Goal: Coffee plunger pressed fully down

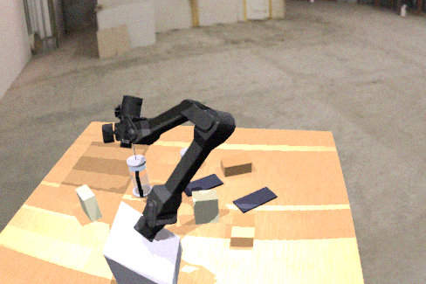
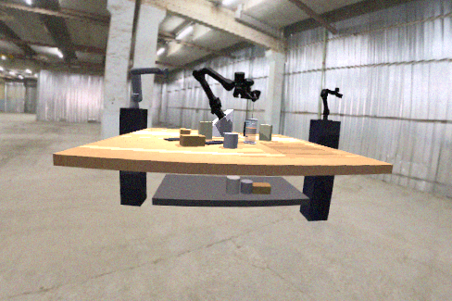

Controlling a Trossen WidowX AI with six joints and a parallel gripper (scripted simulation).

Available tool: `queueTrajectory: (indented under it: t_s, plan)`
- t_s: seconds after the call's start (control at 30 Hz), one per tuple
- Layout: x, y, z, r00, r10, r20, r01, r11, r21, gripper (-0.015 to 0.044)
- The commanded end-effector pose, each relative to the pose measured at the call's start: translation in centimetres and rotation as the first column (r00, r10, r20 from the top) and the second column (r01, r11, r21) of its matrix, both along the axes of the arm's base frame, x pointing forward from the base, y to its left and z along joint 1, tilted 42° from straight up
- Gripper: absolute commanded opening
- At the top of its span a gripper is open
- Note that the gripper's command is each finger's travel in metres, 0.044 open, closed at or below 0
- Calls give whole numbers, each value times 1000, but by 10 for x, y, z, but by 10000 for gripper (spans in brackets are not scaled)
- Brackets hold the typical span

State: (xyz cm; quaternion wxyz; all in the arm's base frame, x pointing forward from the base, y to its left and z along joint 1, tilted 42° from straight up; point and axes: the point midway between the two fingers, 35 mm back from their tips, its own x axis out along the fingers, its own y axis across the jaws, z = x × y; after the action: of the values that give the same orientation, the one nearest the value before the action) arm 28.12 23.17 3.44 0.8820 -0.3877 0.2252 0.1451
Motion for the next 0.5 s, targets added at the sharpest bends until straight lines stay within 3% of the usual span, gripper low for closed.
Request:
queueTrajectory:
  t_s: [0.0,0.47]
  plan:
    - [0,-16,-21,999,-18,-37,16,999,-39,127]
    - [7,-29,-39,999,-17,-38,16,999,-40,127]
